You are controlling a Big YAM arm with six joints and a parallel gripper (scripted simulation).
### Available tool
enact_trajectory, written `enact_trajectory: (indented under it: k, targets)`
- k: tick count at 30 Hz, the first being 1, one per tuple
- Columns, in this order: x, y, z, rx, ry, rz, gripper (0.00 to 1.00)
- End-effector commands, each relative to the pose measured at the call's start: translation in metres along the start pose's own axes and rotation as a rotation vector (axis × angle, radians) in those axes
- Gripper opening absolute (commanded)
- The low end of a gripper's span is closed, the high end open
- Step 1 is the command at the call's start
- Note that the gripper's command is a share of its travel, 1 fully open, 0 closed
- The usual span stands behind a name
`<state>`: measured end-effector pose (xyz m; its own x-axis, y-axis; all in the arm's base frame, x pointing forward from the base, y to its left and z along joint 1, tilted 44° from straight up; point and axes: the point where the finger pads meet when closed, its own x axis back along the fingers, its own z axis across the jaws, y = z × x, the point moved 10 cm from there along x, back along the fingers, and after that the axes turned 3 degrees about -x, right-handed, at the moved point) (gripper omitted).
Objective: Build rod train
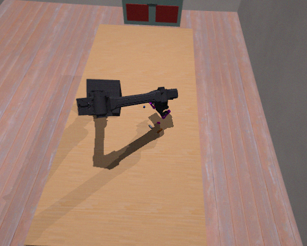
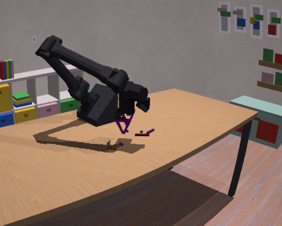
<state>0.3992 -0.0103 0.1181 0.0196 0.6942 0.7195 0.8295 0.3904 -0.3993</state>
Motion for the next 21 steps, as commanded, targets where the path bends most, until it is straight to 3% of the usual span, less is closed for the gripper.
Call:
enact_trajectory:
  k: [1,3,7,8,12,13,16,21]
  targets:
    - [0.01,0.0,-0.018,-0.089,-0.014,-0.025,1.0]
    - [0.01,-0.002,-0.021,-0.171,-0.014,-0.025,1.0]
    - [0.007,0.0,-0.018,-0.16,-0.01,-0.017,1.0]
    - [0.01,-0.005,-0.024,-0.247,-0.014,-0.024,1.0]
    - [0.008,-0.004,-0.023,-0.243,-0.012,-0.022,1.0]
    - [0.009,-0.007,-0.026,-0.317,-0.014,-0.024,1.0]
    - [0.007,-0.005,-0.024,-0.311,-0.011,-0.018,1.0]
    - [0.009,-0.01,-0.031,-0.437,-0.013,-0.024,1.0]
